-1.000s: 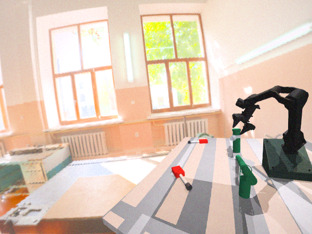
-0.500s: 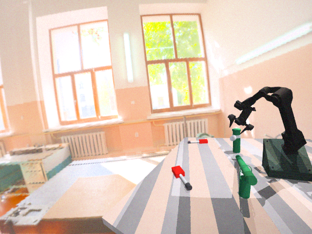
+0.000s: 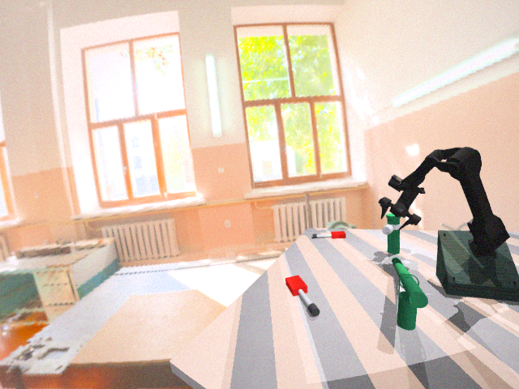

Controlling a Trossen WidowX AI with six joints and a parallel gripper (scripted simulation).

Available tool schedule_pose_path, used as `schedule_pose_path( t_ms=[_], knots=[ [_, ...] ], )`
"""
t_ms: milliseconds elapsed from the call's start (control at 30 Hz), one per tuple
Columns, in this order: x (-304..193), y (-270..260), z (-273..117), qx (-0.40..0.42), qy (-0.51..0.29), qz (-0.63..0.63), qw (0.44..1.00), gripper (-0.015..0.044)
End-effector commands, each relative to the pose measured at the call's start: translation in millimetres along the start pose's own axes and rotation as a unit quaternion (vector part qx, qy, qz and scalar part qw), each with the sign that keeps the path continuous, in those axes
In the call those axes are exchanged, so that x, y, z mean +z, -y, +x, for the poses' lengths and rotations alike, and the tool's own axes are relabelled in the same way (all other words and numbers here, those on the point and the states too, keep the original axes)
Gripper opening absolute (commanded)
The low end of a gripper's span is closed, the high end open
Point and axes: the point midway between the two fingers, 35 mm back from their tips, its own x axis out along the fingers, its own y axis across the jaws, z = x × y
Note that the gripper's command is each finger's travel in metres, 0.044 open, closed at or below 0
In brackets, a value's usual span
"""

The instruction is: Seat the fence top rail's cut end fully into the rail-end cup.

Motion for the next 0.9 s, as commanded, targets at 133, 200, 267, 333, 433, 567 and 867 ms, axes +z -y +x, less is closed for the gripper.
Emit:
schedule_pose_path(
  t_ms=[133, 200, 267, 333, 433, 567, 867],
  knots=[
    [0.0, -1.9, 13.4, 0.004, 0.001, 0.003, 1.000, 0.0440],
    [-0.1, -1.7, 16.7, 0.004, 0.000, 0.003, 1.000, 0.0440],
    [-0.1, -1.5, 20.0, 0.004, 0.000, 0.003, 1.000, 0.0440],
    [-0.1, -1.4, 23.3, 0.004, 0.000, 0.003, 1.000, 0.0440],
    [-0.1, -1.3, 28.3, 0.004, 0.000, 0.003, 1.000, 0.0440],
    [0.0, -1.3, 34.9, 0.003, 0.001, 0.003, 1.000, 0.0440],
    [0.5, -1.8, 49.6, 0.003, 0.001, 0.003, 1.000, 0.0440]
  ],
)
